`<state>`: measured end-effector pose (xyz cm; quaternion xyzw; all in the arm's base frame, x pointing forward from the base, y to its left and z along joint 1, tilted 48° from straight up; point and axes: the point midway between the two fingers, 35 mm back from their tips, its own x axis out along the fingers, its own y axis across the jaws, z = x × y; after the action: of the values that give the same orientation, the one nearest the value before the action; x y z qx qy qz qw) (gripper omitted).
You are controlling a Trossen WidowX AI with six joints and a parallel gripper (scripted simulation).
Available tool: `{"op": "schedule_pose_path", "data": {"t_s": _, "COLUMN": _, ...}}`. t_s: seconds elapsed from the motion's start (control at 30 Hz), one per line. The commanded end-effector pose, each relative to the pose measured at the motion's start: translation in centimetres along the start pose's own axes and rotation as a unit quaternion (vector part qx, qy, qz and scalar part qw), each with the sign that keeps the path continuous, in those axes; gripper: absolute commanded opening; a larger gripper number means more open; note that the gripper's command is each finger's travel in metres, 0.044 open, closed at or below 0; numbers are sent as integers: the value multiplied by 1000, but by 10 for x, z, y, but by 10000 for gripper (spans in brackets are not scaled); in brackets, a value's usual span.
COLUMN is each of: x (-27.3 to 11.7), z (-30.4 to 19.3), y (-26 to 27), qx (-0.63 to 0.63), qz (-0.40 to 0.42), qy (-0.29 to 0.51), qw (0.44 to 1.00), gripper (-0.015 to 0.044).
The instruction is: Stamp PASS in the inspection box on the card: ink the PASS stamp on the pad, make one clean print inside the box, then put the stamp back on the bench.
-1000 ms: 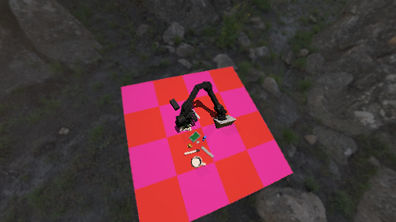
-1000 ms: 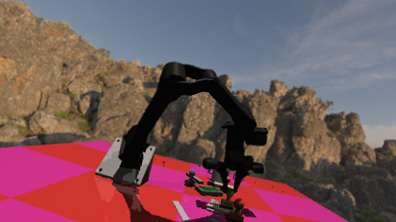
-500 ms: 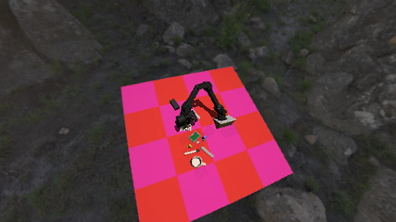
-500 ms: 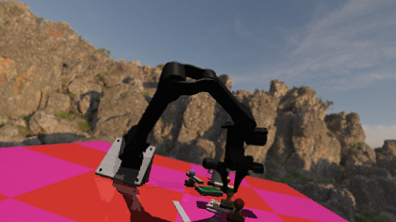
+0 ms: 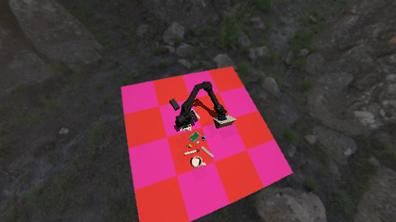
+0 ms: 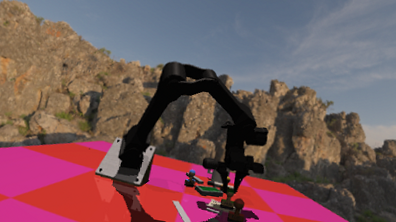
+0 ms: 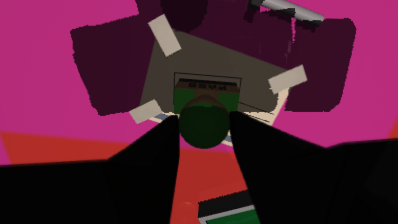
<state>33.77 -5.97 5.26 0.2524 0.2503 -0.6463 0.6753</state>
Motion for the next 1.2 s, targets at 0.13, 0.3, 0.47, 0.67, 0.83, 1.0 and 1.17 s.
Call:
{"op": "schedule_pose_path", "data": {"t_s": 0.13, "x": -3, "z": 1, "y": 1, "qx": 1, "qz": 0, "qy": -2, "qw": 1000, "gripper": 0}}
{"op": "schedule_pose_path", "data": {"t_s": 0.3, "x": -6, "z": 1, "y": 1, "qx": 1, "qz": 0, "qy": -2, "qw": 1000, "gripper": 0}}
{"op": "schedule_pose_path", "data": {"t_s": 0.47, "x": -8, "z": 1, "y": 1, "qx": 1, "qz": 0, "qy": -2, "qw": 1000, "gripper": 0}}
{"op": "schedule_pose_path", "data": {"t_s": 0.67, "x": -12, "z": 1, "y": 2, "qx": 1, "qz": 0, "qy": -2, "qw": 1000, "gripper": 0}}
{"op": "schedule_pose_path", "data": {"t_s": 0.83, "x": -20, "z": 1, "y": 4, "qx": 1, "qz": 0, "qy": -1, "qw": 1000, "gripper": 0}}
{"op": "schedule_pose_path", "data": {"t_s": 1.0, "x": -28, "z": 1, "y": 5, "qx": 1, "qz": 0, "qy": -1, "qw": 1000, "gripper": 0}}
{"op": "schedule_pose_path", "data": {"t_s": 1.17, "x": -36, "z": 1, "y": 6, "qx": 1, "qz": 0, "qy": 0, "qw": 1000, "gripper": 0}}
